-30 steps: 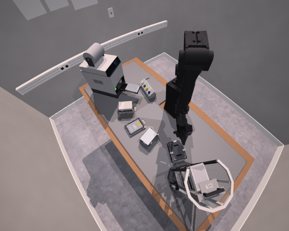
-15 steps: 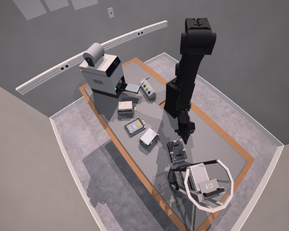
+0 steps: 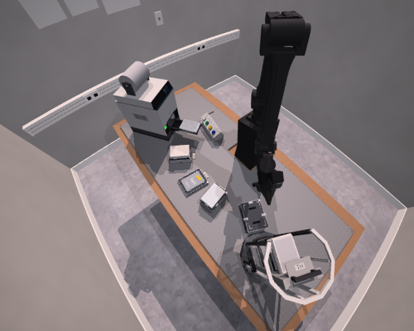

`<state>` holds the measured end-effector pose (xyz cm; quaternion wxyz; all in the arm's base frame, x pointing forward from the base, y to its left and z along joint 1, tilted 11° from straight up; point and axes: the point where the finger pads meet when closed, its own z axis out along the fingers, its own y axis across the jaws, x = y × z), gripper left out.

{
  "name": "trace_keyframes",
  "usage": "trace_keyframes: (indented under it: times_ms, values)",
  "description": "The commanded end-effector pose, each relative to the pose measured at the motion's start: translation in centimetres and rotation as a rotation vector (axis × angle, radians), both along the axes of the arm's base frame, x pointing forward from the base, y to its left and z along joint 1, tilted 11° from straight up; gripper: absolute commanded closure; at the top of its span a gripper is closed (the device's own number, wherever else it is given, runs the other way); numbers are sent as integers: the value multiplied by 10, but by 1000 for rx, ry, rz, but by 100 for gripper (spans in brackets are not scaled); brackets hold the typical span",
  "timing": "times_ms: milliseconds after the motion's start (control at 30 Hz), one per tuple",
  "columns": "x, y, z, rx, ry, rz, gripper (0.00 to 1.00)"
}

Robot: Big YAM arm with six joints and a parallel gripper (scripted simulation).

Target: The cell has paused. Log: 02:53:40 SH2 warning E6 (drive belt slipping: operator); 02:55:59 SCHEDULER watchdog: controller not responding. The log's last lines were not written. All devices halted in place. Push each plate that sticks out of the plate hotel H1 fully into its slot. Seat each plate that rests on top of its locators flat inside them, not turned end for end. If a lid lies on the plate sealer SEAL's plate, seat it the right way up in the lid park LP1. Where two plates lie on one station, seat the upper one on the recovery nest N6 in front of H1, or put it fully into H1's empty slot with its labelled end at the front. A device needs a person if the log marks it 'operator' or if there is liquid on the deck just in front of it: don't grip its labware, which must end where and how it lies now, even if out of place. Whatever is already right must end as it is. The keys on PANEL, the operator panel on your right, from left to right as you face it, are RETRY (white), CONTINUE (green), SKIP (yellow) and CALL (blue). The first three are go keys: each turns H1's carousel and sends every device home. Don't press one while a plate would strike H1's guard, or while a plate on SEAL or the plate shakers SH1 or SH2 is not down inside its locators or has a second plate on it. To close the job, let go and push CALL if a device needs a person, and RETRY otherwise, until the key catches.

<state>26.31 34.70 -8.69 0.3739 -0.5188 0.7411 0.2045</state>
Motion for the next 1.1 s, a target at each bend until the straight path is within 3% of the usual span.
trace_keyframes:
  times_ms: [0,500,733,900,967,1067]
  values:
    - [2,12,18,22,-14,7,100]
    - [2,20,54,26,-15,6,100]
    - [9,32,80,44,-31,6,100]
    - [7,26,78,36,-27,3,100]
    - [23,23,84,2,1,-55,100]
    - [27,20,85,-20,16,-77,100]
